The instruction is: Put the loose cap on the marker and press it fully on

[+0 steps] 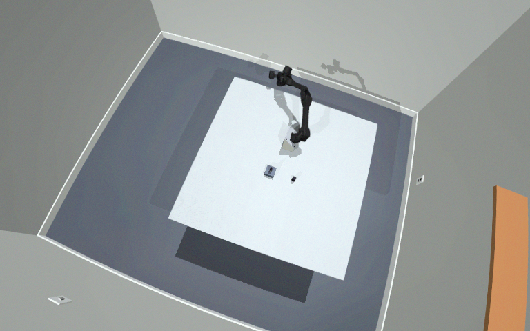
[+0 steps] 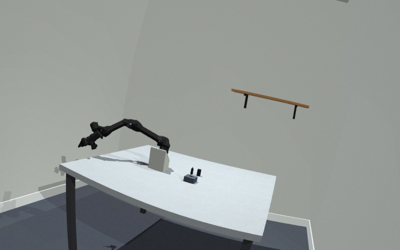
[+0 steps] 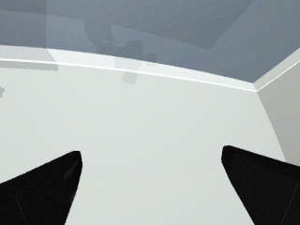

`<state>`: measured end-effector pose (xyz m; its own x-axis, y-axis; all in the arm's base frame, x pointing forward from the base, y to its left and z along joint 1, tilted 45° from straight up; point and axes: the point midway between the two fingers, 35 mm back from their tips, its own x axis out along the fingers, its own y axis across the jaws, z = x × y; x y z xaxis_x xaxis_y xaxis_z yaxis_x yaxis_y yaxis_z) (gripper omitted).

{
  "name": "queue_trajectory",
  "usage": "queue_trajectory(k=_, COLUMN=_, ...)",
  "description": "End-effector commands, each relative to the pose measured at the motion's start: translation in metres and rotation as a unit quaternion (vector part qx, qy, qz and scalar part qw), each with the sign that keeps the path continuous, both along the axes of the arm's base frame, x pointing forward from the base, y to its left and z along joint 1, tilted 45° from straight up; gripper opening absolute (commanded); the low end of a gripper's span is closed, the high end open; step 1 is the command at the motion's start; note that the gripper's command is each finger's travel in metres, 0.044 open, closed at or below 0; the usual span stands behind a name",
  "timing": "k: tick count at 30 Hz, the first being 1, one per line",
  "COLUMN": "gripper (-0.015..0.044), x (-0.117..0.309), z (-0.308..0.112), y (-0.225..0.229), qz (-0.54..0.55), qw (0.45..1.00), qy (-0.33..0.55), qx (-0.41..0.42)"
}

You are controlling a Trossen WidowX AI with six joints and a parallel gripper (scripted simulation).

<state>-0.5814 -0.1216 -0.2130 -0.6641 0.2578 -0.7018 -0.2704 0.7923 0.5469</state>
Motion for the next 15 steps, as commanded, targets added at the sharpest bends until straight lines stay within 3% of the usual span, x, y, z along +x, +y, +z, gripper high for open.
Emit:
queue_trajectory(k=1, gripper=0.0374, x=0.001, z=0.000, y=-0.003, qz=0.004, qw=1.000, qy=-0.001, qx=0.000)
queue_trajectory(k=6, gripper=0.0242, x=0.025, z=0.007, y=-0.068, qz=0.100, qw=0.994, qy=-0.035, qx=0.013)
queue_trajectory(k=11, gripper=0.0242, x=0.051, z=0.018, y=-0.124, qz=0.217, qw=0.972, qy=-0.068, qx=0.055)
queue_trajectory(k=15, gripper=0.0242, x=0.090, z=0.033, y=-0.185, qz=0.353, qw=0.925, qy=-0.097, qx=0.103)
